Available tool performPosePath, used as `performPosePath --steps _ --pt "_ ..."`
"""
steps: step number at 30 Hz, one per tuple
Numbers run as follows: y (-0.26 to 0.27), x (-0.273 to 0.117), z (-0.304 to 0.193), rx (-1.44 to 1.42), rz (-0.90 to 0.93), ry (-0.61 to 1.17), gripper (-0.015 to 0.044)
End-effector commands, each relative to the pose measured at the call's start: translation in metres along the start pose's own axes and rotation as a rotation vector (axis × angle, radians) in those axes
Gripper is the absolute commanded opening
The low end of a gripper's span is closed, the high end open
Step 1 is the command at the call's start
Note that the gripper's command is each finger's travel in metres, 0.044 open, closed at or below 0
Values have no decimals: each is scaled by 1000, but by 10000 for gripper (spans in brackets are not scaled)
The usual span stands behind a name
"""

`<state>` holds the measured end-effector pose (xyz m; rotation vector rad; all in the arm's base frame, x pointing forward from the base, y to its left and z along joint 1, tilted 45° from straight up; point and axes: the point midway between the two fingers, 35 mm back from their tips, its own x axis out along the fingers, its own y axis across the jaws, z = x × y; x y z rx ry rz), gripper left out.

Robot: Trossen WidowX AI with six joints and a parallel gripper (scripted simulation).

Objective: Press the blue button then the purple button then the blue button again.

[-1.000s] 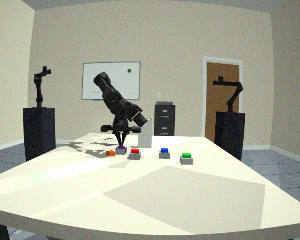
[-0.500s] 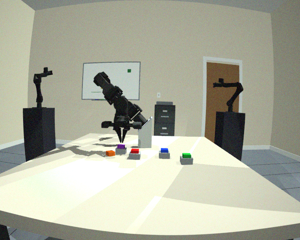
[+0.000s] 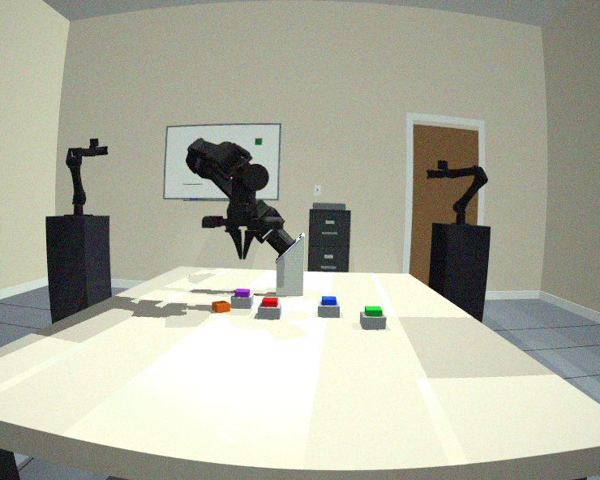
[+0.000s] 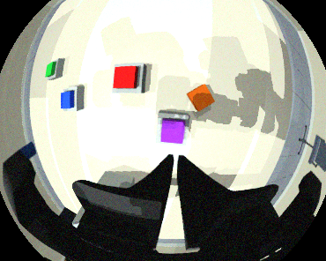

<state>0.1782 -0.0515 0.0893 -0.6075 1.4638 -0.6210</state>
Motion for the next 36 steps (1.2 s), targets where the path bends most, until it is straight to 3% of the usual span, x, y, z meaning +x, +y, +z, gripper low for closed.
performPosePath --steps 1,5,13,21,30,34,36 --pt "0 -12 -1 7 1 5 20" --pt "14 -15 9 -1 8 1 20" --pt "110 -25 43 -35 29 -9 20" --pt "203 -14 44 9 12 1 20" --pt "205 -10 45 11 11 1 20" --pt "205 45 45 11 9 1 20" --pt "205 48 44 11 9 1 20"
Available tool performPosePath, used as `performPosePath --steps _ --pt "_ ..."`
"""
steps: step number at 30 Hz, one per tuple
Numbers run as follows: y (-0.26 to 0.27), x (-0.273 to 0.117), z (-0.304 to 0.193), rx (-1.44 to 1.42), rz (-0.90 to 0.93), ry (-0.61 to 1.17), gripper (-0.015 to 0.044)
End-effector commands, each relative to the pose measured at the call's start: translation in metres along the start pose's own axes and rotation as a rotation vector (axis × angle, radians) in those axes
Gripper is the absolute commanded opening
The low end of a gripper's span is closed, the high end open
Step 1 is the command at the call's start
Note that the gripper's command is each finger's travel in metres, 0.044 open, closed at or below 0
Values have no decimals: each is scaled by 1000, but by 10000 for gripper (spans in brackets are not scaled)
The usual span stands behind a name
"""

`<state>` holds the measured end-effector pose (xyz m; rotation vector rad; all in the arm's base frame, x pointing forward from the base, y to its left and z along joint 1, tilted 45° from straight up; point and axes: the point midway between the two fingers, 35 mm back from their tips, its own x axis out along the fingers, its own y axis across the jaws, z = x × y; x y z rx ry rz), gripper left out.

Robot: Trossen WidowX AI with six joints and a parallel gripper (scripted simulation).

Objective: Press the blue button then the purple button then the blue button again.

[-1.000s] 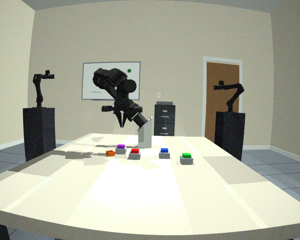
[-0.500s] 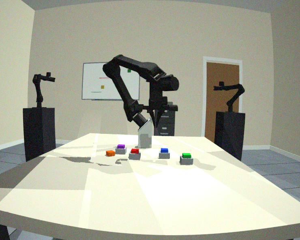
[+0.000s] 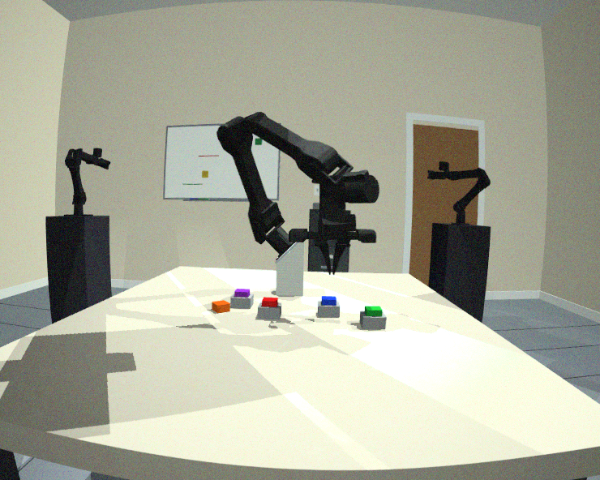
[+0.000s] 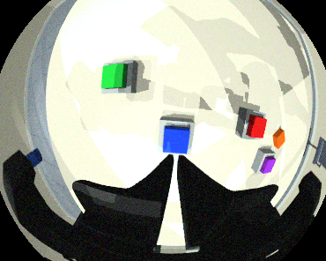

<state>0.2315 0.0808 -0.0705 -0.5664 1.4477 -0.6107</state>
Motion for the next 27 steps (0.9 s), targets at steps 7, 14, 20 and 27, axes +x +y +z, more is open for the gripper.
performPosePath --steps 7,14,20,27 --pt "-3 31 -6 -15 -22 14 20" --pt "-4 42 -6 -15 -22 14 20" --pt "-4 52 -6 -15 -22 13 20" --pt "-5 62 -7 -15 -23 14 20"
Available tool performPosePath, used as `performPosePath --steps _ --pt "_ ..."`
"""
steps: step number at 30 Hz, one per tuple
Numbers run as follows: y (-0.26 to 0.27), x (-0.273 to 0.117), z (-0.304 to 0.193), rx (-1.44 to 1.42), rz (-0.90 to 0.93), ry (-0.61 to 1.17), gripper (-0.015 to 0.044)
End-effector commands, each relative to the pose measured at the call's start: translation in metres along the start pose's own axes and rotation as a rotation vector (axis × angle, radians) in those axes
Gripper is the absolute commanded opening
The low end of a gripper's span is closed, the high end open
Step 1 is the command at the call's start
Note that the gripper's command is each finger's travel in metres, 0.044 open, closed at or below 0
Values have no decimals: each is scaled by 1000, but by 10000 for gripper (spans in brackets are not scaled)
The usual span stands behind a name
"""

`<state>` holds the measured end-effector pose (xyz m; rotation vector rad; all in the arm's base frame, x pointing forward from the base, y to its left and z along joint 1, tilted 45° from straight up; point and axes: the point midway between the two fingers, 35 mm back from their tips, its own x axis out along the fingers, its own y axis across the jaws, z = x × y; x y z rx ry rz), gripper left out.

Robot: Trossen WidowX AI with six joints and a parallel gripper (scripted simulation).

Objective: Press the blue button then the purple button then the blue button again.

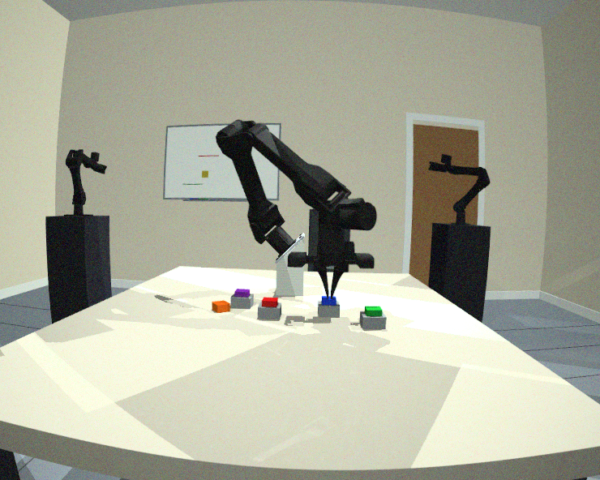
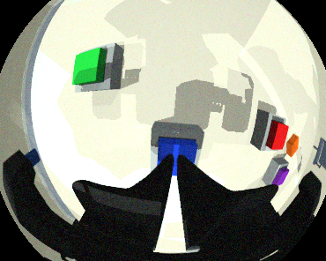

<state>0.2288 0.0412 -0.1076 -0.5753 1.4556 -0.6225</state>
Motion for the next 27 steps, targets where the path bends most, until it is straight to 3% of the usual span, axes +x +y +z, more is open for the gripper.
performPosePath --steps 1,22,27 --pt "-1 8 -3 -13 -11 3 20" --pt "-1 8 -3 -13 -11 3 20" --pt "0 -26 -2 -13 -9 4 20"
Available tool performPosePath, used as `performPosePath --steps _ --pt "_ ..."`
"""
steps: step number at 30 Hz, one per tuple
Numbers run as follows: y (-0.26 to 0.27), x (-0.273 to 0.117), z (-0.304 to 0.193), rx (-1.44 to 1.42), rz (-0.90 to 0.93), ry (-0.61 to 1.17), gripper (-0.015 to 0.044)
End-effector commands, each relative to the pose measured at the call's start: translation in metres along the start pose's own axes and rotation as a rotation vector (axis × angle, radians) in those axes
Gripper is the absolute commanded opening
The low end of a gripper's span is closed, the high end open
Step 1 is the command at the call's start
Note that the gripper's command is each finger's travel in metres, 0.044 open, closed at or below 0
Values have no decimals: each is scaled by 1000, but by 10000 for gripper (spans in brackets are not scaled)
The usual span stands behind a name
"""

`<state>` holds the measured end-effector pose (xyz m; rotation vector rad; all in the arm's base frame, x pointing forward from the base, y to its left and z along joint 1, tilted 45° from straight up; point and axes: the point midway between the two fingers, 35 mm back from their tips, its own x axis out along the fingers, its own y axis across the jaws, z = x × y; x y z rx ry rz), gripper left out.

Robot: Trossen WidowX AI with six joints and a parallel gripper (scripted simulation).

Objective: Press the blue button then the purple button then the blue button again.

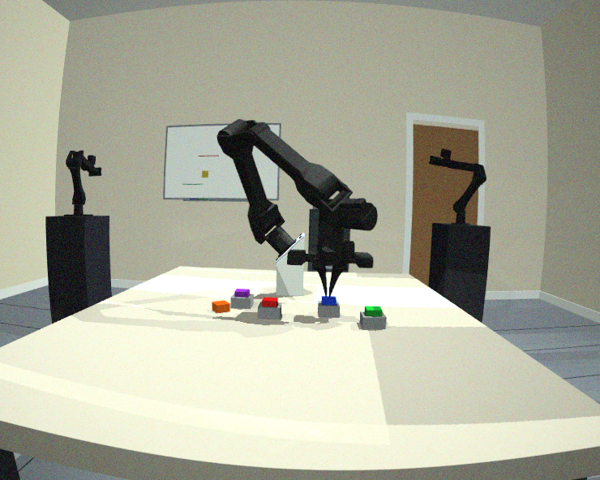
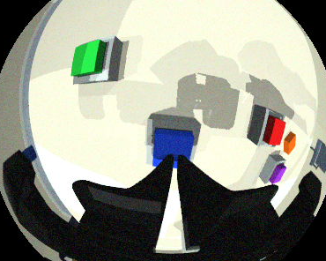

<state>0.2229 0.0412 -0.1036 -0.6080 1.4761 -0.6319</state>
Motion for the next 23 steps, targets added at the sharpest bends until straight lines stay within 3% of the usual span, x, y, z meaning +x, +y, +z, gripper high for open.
performPosePath --steps 1,5,19,23 --pt "2 -23 3 11 15 -14 20" --pt "2 -23 3 11 15 -14 20" --pt "94 -88 23 12 23 -15 387" --pt "94 -88 23 12 23 -15 400"
